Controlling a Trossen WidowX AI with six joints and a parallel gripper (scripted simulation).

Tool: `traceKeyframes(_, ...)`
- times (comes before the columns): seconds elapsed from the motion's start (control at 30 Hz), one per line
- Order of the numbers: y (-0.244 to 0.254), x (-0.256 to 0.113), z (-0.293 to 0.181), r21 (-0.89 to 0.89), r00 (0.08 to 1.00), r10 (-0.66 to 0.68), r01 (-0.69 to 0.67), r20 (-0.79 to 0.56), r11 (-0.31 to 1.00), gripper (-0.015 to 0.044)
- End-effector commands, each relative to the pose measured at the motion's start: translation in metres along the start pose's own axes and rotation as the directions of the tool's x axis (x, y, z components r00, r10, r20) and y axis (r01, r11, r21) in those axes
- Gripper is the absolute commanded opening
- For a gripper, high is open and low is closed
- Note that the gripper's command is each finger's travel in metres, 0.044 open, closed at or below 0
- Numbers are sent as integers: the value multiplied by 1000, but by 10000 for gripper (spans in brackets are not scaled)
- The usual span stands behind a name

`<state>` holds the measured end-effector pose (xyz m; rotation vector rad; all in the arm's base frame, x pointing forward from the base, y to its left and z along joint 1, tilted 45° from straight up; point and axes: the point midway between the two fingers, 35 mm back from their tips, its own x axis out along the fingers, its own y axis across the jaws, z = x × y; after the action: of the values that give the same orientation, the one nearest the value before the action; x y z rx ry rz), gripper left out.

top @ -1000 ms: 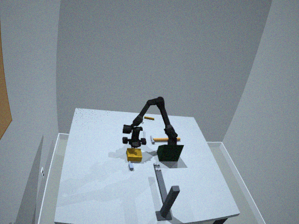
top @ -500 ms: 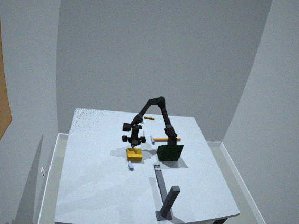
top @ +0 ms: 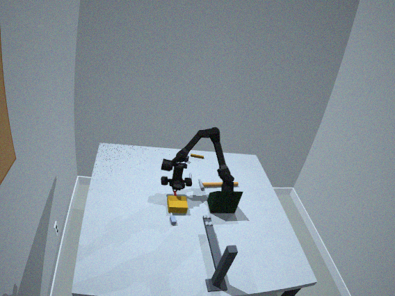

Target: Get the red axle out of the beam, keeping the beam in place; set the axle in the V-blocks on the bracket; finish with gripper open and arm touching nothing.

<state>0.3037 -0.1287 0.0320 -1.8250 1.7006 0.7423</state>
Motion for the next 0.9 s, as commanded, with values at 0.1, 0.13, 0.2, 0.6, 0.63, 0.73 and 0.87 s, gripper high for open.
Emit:
traceKeyframes(0.1,0,0,-12,2,1000,1,-1,0,1000,0)
traceKeyframes(0.13,1,0,-14,2,1000,1,-1,-1,1000,0)
traceKeyframes(0.2,1,0,-17,2,1000,1,-1,-1,1000,0)
traceKeyframes(0.6,3,-1,-37,1,1000,1,-1,-6,1000,0)
traceKeyframes(0.63,3,-1,-39,1,1000,1,-1,-7,1000,0)
traceKeyframes(0.73,3,-2,-41,1,1000,1,-1,-8,1000,0)
traceKeyframes(0.87,3,1,-41,1,1000,1,-1,-8,1000,0)
